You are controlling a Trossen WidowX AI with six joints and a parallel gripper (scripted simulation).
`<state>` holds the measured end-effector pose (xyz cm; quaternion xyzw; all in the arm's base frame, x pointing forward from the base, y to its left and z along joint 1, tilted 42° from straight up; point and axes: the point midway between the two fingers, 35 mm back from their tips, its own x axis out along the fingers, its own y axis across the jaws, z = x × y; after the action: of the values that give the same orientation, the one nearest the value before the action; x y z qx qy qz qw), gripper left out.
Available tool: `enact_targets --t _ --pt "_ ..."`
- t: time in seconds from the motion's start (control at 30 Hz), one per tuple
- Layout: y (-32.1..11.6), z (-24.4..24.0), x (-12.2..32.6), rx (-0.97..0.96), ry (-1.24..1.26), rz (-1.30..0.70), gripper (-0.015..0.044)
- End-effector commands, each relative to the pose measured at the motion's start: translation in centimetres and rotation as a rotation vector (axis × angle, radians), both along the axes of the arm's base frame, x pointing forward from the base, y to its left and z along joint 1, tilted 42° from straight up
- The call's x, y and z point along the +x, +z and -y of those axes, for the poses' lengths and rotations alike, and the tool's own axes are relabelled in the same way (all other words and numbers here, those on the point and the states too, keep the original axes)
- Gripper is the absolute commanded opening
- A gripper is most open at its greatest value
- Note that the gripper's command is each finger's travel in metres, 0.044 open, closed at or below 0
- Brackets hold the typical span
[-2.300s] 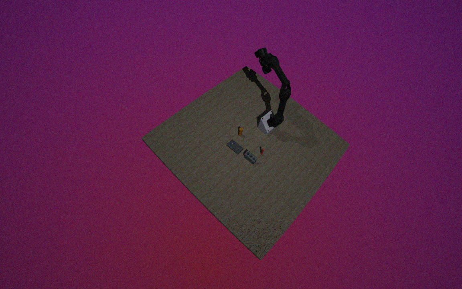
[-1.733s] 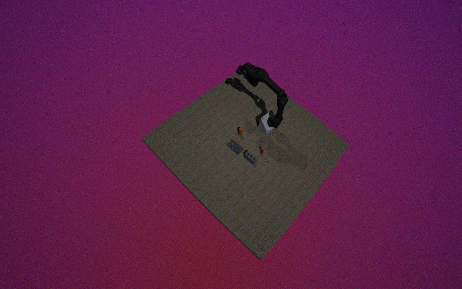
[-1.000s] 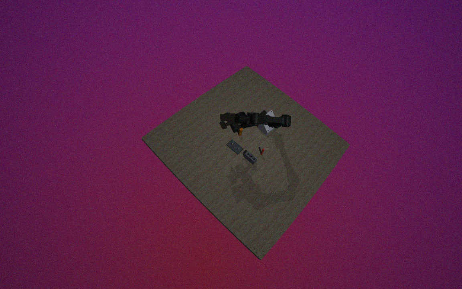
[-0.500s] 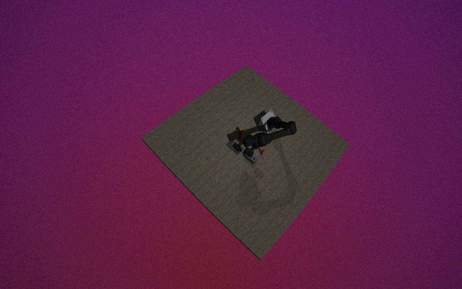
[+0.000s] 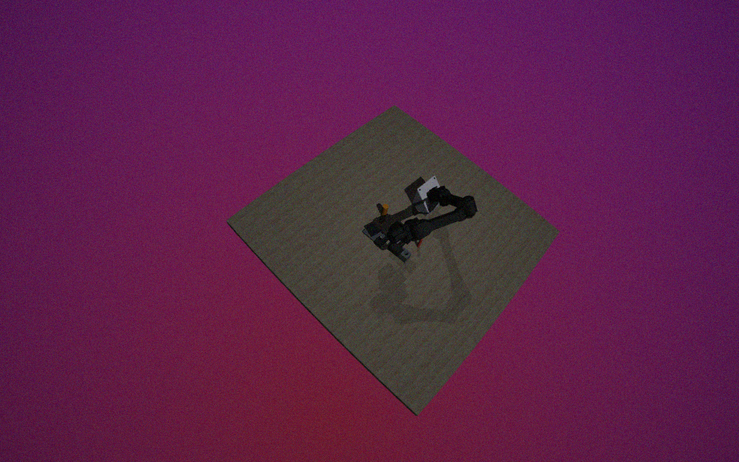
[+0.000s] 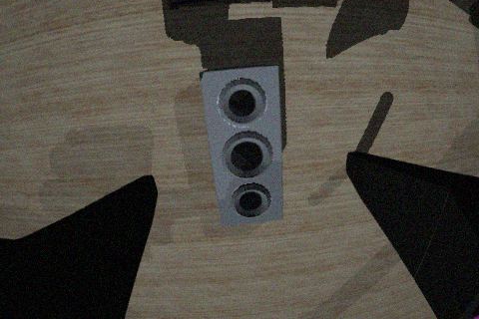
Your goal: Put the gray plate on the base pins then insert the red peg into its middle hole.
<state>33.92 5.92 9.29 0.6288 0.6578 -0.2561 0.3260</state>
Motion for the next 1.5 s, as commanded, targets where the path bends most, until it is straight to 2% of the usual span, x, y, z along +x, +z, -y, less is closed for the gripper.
enact_targets --t 0.0,1.33,1.47 --pt "-0.7 -0.9 0.0 0.008 -0.005 -0.001 0.044" --pt "-4.9 -4.9 0.0 0.011 -0.005 -0.001 0.044" --pt "-4.9 -4.9 0.0 0.011 -0.005 -0.001 0.0335"
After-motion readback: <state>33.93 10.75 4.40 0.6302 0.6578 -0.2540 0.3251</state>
